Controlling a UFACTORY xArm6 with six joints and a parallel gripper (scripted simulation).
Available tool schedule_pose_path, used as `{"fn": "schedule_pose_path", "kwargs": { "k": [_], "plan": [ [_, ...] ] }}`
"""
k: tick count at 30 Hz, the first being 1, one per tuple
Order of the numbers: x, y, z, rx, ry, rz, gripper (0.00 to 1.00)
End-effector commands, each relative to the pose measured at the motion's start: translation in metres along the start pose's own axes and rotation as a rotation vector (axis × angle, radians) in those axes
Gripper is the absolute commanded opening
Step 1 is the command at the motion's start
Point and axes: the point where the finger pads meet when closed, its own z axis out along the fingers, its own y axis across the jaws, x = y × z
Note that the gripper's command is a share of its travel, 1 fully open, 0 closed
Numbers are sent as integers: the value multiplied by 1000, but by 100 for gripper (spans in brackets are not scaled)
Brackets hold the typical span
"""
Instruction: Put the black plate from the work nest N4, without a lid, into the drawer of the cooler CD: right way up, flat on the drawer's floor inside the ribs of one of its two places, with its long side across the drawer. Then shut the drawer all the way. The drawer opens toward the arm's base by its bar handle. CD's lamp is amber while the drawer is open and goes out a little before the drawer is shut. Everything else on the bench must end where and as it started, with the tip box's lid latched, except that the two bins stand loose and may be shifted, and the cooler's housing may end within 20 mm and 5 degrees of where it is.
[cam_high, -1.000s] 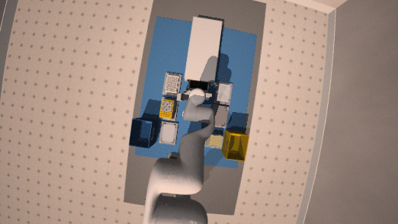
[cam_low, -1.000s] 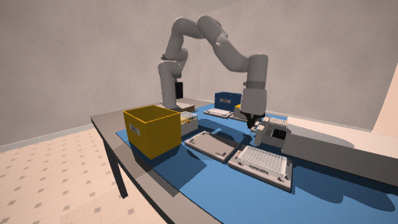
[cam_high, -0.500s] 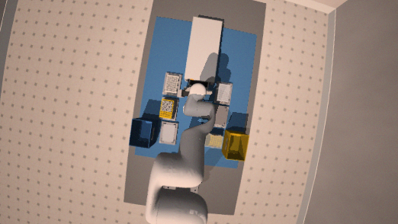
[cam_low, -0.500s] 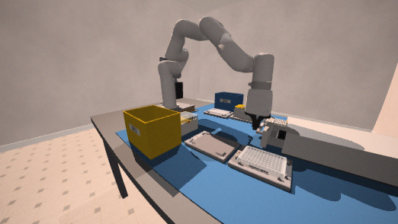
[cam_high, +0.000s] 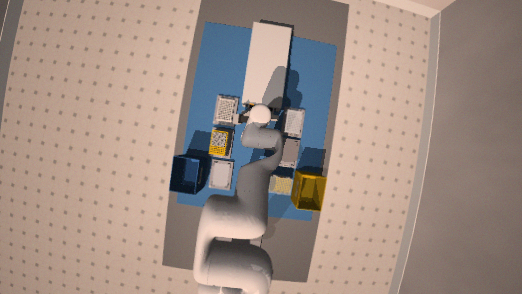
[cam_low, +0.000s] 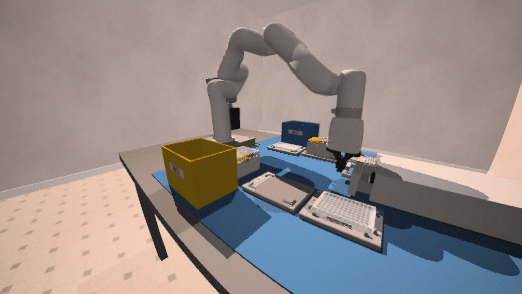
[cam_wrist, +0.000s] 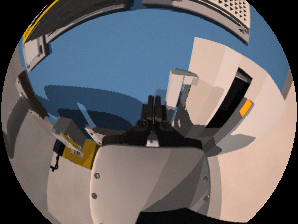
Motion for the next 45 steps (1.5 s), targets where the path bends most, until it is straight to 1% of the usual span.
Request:
{"fn": "schedule_pose_path", "kwargs": {
  "k": [1, 9, 16, 30, 45],
  "plan": [
    [0, 9, -3, -4, 0, 0, 0],
    [0, 22, -3, -4, 0, 0, 0],
    [0, 23, -3, -4, 0, 0, 0],
    [0, 46, -3, -5, 0, 0, 0],
    [0, 46, -3, -5, 0, 0, 0]
  ]
}}
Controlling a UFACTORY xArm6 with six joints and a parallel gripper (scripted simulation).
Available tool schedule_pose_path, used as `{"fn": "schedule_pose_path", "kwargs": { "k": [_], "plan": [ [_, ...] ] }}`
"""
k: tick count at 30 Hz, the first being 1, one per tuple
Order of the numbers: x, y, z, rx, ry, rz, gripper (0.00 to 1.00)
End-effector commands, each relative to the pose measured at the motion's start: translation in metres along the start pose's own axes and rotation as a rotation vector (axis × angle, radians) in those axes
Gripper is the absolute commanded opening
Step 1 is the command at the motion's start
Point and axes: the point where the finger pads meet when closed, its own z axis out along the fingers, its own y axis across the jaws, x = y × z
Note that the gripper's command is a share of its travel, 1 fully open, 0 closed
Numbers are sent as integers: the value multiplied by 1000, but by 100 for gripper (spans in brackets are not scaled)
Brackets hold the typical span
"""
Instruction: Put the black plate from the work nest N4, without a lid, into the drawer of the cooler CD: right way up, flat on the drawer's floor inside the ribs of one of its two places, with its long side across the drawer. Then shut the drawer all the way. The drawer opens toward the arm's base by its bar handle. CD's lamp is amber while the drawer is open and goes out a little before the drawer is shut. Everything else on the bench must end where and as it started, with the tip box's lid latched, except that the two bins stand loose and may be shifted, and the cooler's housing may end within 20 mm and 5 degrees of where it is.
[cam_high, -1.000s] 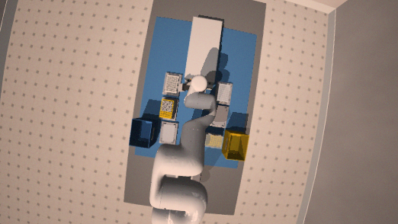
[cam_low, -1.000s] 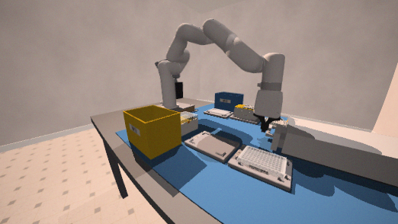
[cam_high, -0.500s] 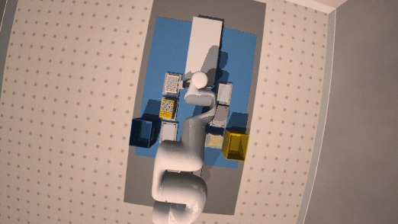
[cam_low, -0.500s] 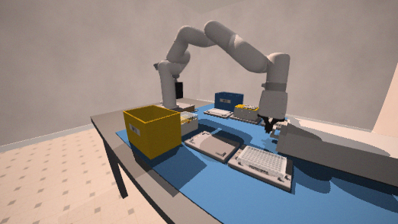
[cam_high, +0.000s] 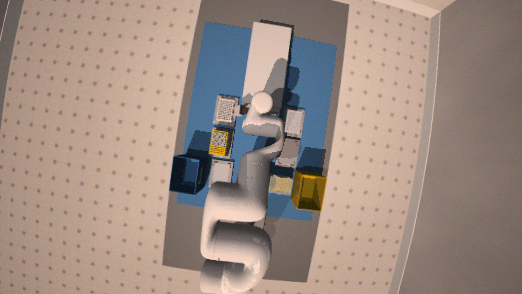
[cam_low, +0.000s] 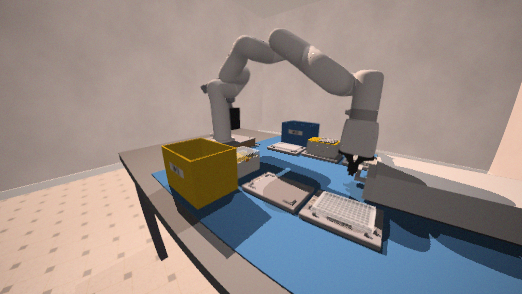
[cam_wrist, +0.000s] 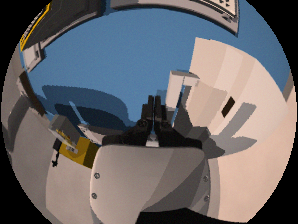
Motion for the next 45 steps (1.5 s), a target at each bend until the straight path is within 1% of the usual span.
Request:
{"fn": "schedule_pose_path", "kwargs": {
  "k": [1, 29, 45],
  "plan": [
    [0, 9, -5, -31, 0, 0, 0],
    [0, 9, -5, -31, 0, 0, 0],
    [0, -15, -4, -31, 0, 0, 0]
  ]
}}
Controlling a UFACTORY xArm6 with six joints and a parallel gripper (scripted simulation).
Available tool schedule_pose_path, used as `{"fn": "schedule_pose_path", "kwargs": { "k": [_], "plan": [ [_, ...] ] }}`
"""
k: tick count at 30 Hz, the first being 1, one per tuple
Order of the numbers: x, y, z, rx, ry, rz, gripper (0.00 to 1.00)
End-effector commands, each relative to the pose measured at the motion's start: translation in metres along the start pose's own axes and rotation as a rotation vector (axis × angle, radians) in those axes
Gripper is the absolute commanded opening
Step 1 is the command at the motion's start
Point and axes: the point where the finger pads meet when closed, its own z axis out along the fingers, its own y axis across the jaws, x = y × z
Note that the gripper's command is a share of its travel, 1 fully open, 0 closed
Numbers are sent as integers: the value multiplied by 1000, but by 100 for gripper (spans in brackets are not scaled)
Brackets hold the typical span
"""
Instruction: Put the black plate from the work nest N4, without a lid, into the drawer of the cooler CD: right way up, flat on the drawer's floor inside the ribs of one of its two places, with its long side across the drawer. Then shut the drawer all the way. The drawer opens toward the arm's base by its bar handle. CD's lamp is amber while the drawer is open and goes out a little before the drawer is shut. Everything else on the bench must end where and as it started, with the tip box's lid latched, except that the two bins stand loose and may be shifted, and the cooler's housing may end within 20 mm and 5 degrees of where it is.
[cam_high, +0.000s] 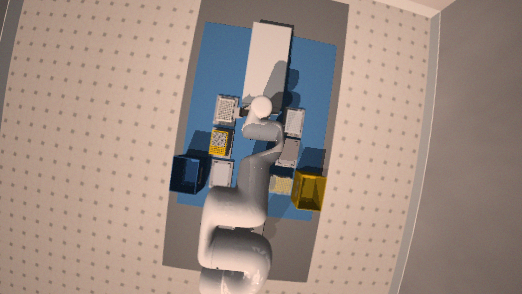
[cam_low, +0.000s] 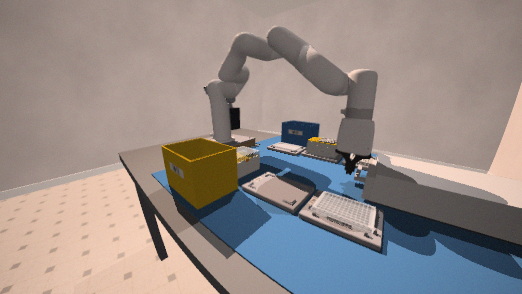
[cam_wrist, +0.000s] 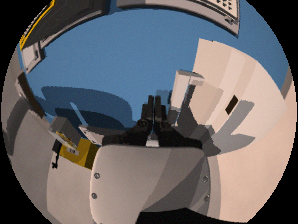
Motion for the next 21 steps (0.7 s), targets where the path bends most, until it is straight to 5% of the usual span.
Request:
{"fn": "schedule_pose_path", "kwargs": {
  "k": [1, 21],
  "plan": [
    [0, -8, -2, -4, 0, 0, 0],
    [0, -38, -2, -4, 0, 0, 0]
  ]
}}
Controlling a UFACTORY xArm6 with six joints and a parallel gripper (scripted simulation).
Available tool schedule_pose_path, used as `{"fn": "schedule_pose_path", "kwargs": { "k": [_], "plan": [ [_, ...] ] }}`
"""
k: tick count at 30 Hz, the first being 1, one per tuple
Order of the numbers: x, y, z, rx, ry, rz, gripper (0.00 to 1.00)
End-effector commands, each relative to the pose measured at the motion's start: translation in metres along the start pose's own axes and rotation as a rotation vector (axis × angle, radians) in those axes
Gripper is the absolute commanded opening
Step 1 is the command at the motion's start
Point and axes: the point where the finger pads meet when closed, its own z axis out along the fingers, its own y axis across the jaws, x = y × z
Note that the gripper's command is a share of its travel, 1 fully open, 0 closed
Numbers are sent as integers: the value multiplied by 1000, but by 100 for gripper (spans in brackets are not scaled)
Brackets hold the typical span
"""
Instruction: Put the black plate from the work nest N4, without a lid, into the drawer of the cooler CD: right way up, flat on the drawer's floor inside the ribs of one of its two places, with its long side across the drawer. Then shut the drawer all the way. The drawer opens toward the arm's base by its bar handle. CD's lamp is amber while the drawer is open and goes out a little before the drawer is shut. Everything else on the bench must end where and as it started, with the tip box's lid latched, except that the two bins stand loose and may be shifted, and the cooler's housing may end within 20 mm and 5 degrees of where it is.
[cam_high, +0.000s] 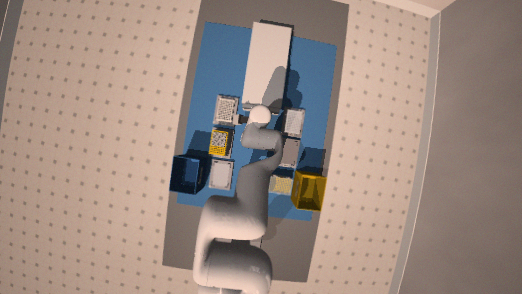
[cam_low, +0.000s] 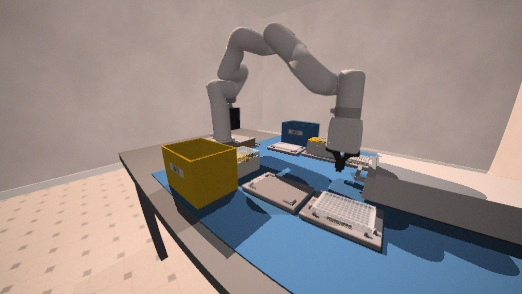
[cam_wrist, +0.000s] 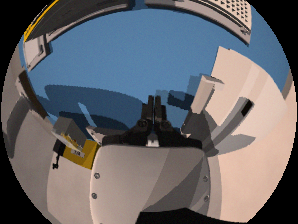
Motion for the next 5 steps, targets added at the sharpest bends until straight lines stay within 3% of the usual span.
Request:
{"fn": "schedule_pose_path", "kwargs": {
  "k": [1, 5],
  "plan": [
    [0, -8, -2, -7, 0, 0, 0],
    [0, -13, -2, -7, 0, 0, 0]
  ]
}}
